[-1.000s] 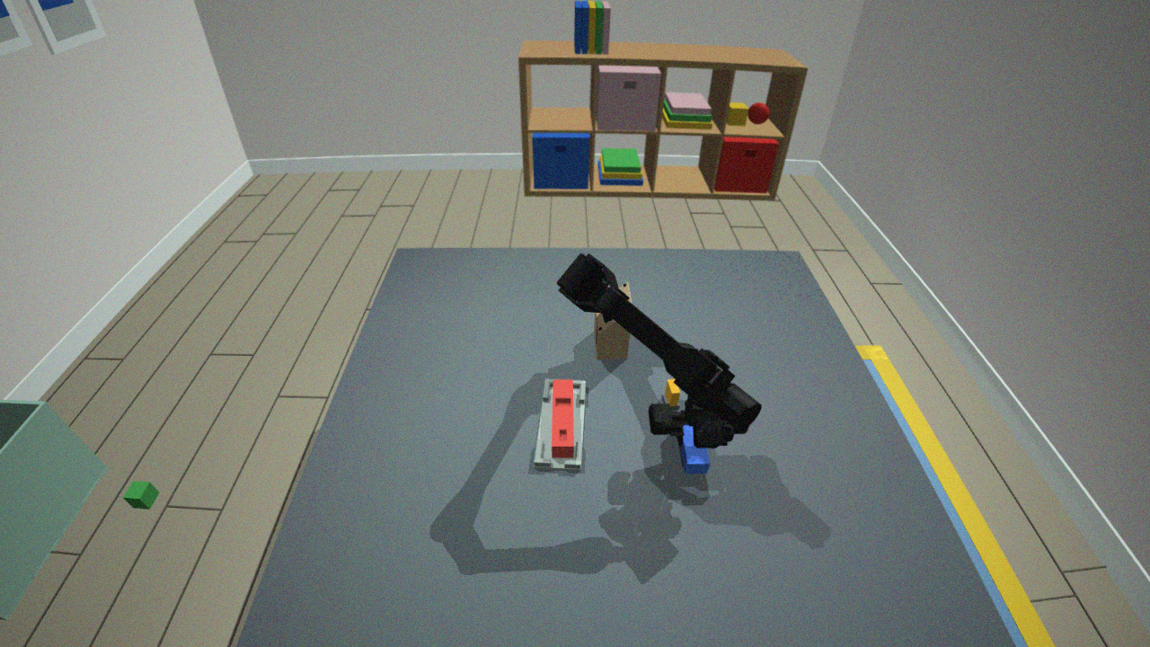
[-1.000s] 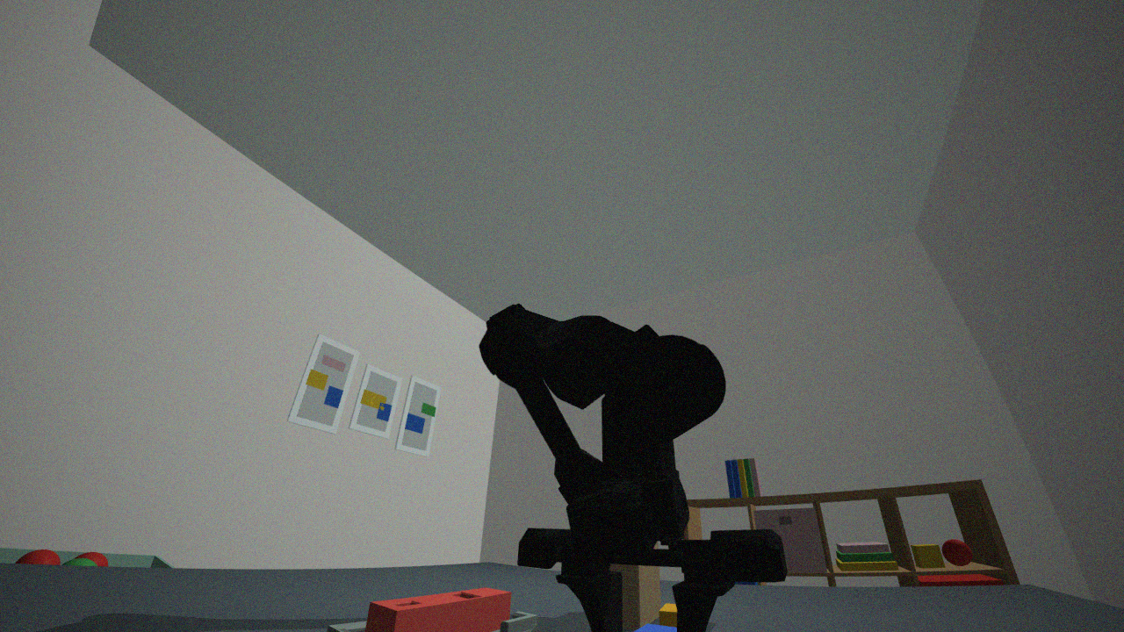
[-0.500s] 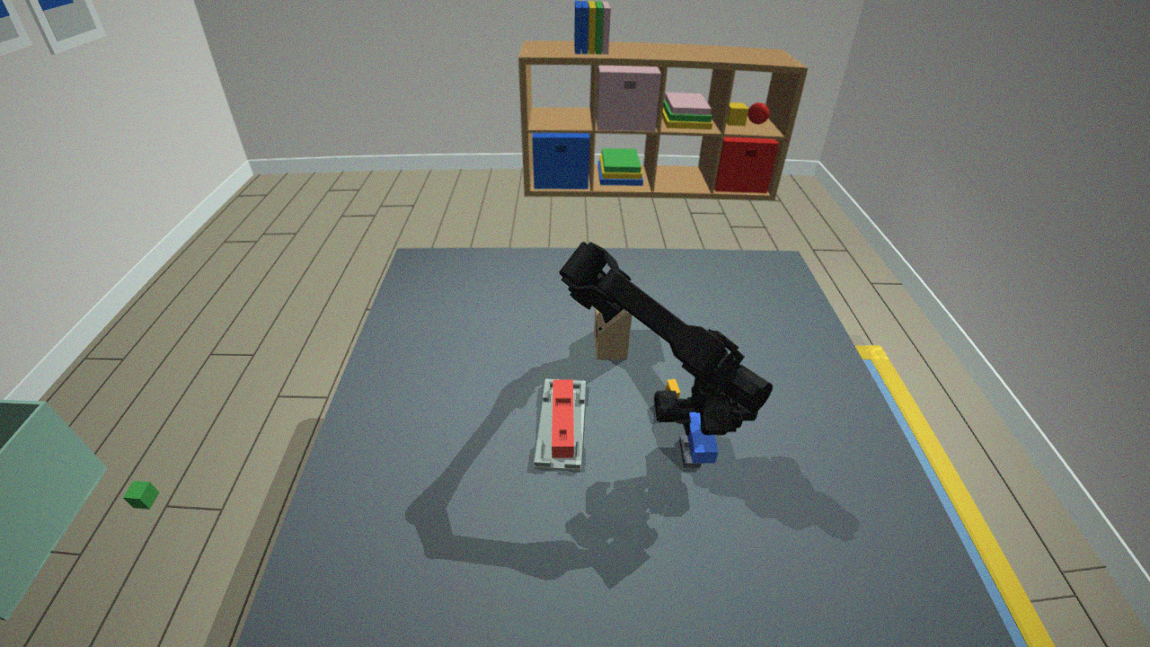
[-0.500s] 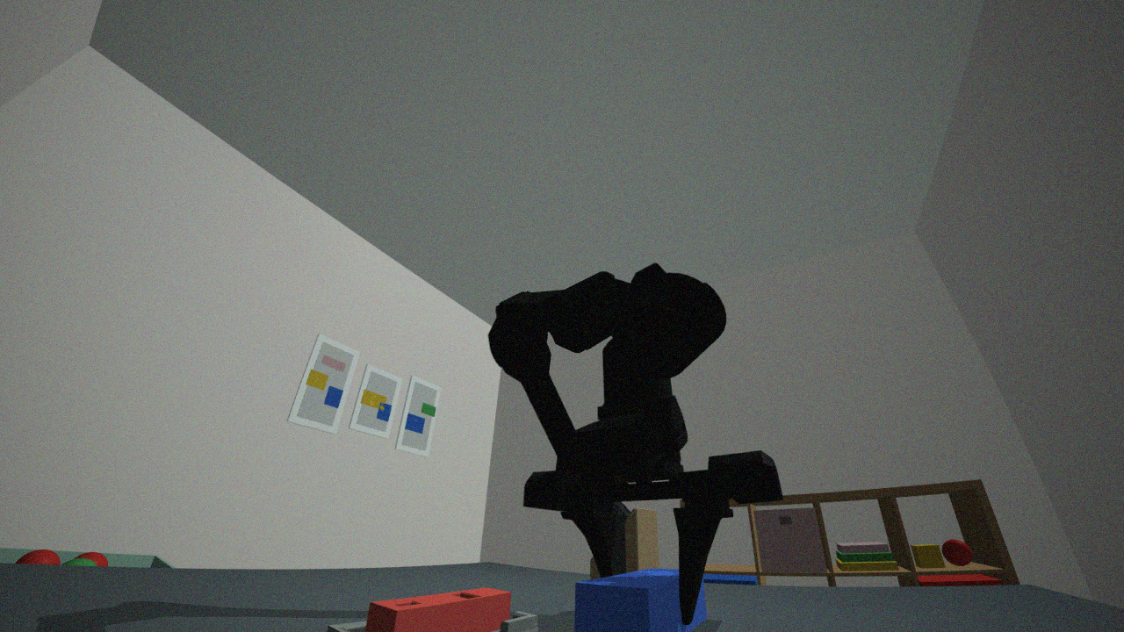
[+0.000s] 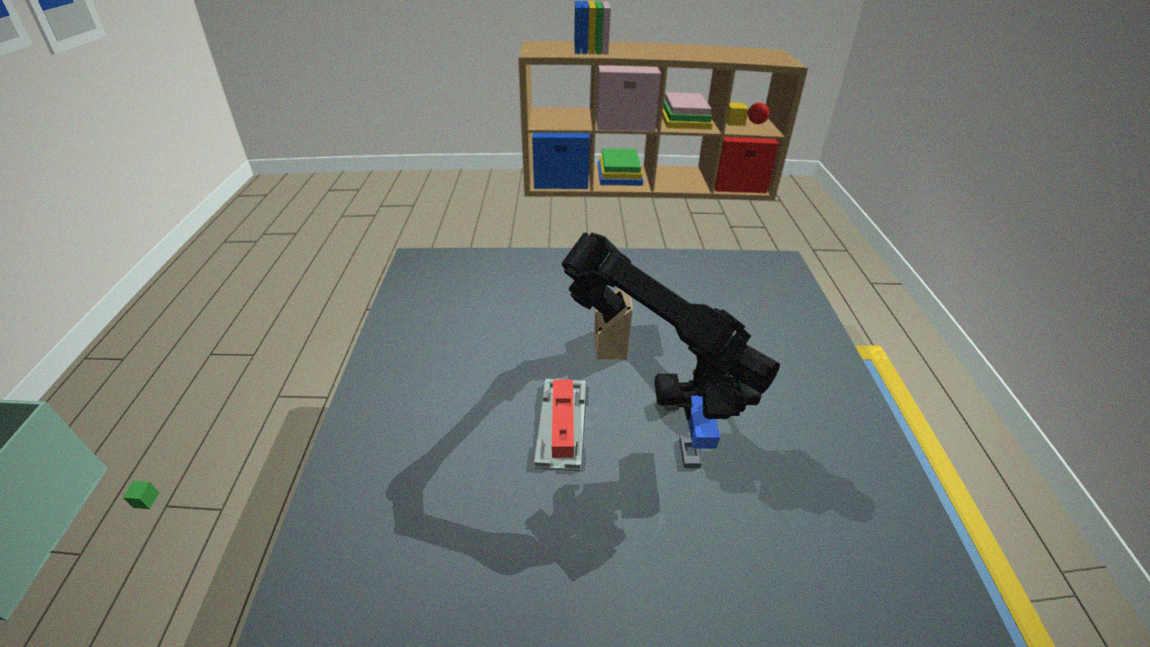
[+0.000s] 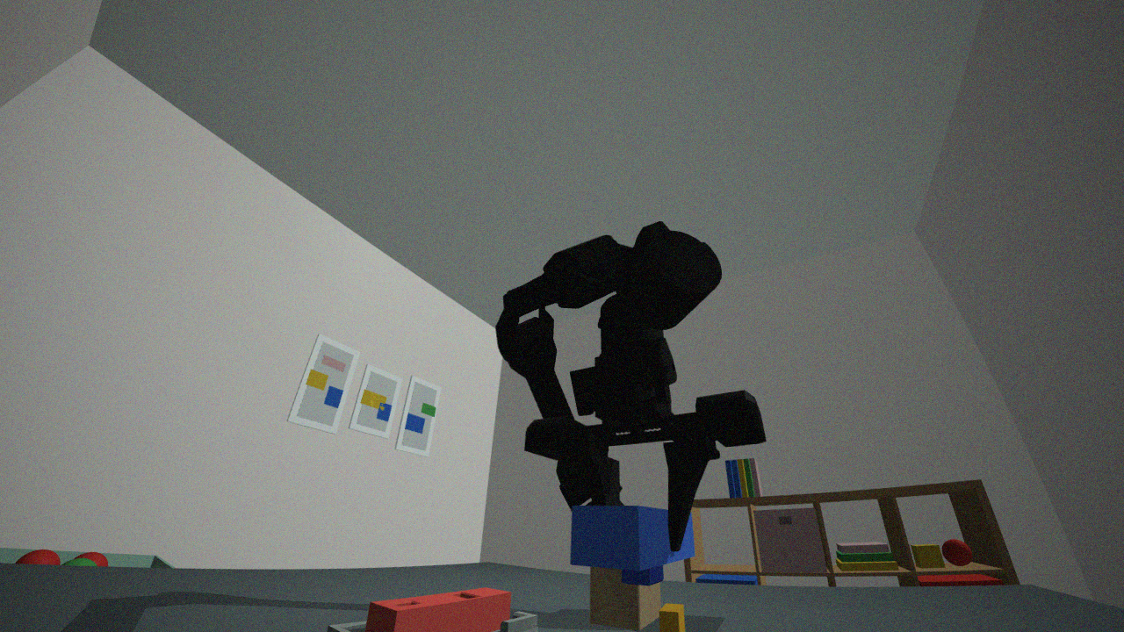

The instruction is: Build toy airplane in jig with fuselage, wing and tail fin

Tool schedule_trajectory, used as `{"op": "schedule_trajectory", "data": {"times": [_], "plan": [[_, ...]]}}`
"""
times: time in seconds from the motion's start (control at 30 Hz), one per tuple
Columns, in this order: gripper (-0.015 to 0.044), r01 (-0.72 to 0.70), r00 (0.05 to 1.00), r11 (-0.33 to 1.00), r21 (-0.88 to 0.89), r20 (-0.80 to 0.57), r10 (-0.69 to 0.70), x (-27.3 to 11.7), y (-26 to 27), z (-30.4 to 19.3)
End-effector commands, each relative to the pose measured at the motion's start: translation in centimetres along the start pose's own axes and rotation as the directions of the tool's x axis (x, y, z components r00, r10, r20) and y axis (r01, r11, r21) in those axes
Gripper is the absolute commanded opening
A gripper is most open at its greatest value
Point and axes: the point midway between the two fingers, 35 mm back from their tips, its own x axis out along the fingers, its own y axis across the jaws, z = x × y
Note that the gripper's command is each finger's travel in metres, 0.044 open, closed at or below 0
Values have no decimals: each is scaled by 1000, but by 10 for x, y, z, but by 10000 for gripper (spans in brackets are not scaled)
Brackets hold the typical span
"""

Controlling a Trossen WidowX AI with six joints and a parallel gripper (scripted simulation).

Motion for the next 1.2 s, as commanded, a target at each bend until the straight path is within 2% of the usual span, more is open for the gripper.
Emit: {"op": "schedule_trajectory", "data": {"times": [0.0,0.3,1.17], "plan": [[0,-4,1000,1000,5,0,4,-15,0,-1],[0,6,1000,1000,13,-9,-6,-31,-6,-3],[0,-8,1000,909,416,-9,13,-29,-92,-2]]}}
